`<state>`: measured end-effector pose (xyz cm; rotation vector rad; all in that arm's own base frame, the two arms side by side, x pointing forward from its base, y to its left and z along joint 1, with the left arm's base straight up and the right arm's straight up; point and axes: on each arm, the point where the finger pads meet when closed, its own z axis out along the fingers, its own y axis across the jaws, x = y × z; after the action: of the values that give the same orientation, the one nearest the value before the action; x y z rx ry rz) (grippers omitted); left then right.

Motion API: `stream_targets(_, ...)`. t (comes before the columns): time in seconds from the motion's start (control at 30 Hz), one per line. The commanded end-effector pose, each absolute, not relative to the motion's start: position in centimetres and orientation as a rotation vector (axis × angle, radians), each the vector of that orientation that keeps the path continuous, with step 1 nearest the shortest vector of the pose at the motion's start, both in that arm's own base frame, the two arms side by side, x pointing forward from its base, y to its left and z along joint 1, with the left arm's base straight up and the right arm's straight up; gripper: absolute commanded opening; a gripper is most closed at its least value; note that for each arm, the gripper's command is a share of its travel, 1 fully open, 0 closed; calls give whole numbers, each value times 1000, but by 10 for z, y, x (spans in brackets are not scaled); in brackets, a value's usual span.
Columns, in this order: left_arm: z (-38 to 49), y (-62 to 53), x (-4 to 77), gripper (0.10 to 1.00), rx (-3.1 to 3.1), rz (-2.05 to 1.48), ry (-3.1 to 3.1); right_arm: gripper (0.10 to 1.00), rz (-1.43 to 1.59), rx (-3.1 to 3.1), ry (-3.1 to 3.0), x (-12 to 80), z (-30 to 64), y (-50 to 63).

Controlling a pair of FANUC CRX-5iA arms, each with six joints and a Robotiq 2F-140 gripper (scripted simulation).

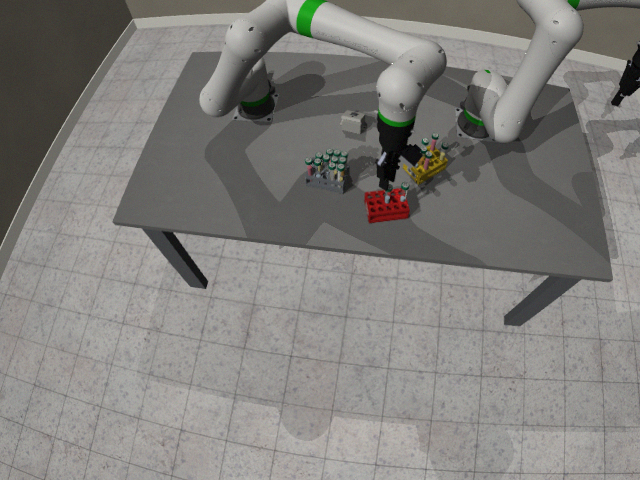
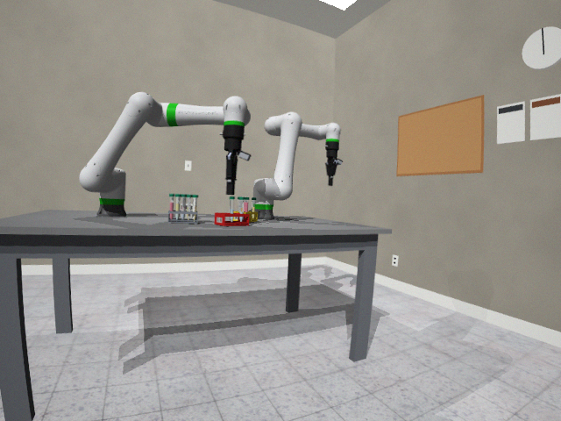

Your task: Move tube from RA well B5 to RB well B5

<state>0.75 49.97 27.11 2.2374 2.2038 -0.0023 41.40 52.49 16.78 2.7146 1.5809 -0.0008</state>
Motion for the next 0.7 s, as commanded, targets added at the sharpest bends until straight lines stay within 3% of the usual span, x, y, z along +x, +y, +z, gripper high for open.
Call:
stream_targets(0.0,272,500,8,99,2238,0,2205,282,3,2715,1581,414,168,525)
stream_targets(0.67,272,500,8,99,2238,0,2205,282,3,2715,1581,414,163,525)
